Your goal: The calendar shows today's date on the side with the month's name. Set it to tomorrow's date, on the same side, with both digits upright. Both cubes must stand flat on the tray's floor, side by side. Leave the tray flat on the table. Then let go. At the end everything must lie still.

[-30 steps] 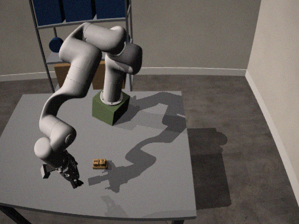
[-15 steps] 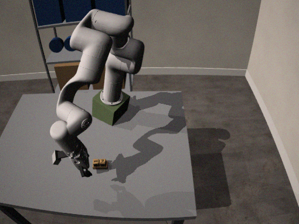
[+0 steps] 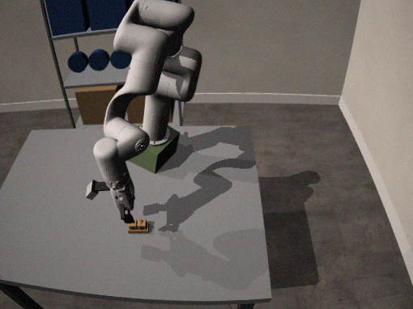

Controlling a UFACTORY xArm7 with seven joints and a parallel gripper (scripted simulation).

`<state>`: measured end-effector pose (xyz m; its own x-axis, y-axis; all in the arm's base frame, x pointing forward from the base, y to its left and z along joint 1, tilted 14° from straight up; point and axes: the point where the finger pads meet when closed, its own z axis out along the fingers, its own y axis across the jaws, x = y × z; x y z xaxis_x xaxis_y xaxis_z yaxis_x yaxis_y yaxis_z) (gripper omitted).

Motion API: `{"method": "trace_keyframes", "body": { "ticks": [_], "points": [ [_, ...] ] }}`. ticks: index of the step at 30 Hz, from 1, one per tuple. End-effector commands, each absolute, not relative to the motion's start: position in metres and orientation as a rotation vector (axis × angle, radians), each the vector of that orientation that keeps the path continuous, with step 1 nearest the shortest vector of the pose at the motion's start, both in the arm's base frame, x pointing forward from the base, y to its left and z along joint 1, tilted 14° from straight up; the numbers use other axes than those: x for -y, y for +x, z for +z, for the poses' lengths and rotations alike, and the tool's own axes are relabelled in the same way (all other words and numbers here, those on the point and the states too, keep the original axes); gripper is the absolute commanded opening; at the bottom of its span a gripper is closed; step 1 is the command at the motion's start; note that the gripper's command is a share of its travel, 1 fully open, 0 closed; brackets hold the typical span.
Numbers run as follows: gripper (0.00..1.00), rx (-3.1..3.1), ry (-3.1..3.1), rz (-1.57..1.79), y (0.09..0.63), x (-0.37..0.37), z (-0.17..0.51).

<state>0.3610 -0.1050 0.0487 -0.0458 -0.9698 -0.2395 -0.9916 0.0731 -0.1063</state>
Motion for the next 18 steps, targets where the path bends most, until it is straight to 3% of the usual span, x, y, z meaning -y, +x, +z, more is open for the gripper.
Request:
{"method": "trace_keyframes", "body": {
  "ticks": [1,18],
  "points": [
    [1.0,-2.138,-1.943,0.058,0.3451,0.1004,0.0482],
    [1.0,-2.148,-1.935,0.049,0.3402,0.0994,0.047]
  ]
}}
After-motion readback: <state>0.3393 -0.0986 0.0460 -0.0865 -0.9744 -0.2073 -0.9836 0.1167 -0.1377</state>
